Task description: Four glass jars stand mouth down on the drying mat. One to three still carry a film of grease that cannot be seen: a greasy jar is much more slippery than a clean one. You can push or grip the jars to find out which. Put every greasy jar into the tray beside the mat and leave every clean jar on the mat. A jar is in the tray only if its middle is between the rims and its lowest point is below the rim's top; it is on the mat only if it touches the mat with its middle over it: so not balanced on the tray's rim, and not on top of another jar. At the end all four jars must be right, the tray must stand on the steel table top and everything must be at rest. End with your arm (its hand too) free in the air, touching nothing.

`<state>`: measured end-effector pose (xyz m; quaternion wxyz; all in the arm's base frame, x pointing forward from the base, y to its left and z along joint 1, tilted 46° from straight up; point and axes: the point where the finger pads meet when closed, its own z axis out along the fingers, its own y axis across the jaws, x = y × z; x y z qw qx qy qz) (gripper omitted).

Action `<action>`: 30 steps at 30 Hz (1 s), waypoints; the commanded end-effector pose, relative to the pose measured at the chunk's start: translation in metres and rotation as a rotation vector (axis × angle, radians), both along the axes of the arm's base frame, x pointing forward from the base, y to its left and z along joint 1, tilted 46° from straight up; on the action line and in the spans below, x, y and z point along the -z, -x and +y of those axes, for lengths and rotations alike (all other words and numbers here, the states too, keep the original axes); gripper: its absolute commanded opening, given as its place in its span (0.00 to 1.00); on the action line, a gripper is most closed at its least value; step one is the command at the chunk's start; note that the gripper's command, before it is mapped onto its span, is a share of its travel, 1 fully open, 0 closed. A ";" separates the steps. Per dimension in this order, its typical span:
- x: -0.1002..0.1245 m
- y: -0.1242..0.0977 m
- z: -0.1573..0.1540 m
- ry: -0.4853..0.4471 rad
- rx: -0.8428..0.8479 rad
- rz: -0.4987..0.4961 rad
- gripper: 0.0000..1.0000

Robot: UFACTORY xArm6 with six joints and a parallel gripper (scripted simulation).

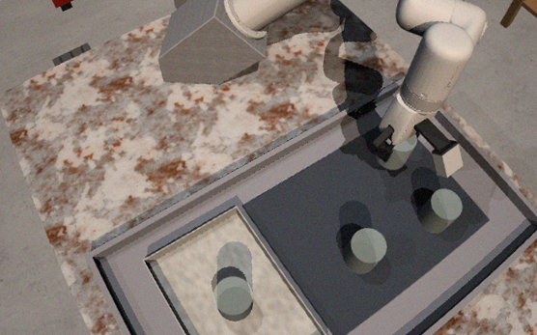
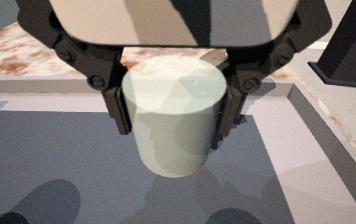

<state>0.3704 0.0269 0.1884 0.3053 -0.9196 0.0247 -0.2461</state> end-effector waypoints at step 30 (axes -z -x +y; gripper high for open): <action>-0.058 0.038 -0.045 0.000 0.000 -0.002 0.00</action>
